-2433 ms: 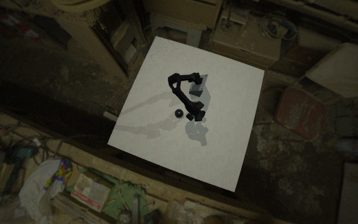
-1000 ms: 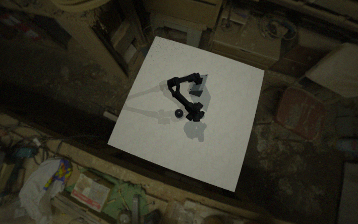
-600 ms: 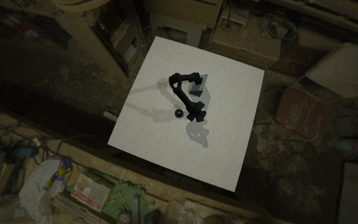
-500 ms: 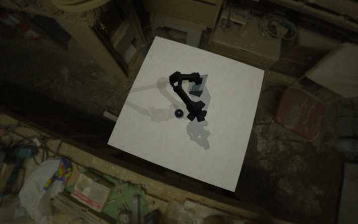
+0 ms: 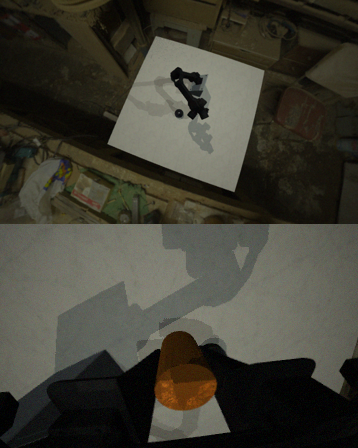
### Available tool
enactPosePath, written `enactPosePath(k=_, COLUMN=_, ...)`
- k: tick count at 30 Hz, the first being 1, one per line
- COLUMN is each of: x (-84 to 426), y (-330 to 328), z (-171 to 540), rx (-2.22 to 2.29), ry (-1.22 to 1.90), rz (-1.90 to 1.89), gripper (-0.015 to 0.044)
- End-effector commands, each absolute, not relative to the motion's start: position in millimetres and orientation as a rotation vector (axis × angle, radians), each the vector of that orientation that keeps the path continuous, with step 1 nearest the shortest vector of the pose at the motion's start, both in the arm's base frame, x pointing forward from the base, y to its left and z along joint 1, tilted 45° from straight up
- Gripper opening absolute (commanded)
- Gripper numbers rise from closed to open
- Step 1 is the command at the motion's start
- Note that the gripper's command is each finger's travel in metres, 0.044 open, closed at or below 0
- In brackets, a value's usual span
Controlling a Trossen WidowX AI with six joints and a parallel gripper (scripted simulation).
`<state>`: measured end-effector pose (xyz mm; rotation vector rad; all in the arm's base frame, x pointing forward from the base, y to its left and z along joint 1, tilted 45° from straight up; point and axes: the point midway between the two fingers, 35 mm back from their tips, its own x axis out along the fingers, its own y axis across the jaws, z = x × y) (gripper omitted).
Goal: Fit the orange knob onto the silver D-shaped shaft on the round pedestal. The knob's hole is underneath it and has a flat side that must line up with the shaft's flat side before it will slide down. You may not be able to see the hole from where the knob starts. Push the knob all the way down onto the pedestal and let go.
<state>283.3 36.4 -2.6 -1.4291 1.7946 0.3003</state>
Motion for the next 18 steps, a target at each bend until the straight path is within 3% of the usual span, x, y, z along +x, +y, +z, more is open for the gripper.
enactPosePath(k=1, x=282.0, y=44.6, z=-1.3, rx=-1.488, ry=1.739, rz=0.267, gripper=0.0)
enactPosePath(k=18, x=273.4, y=88.2, z=7.7, rx=-1.773, ry=1.424, rz=0.077, gripper=0.0)
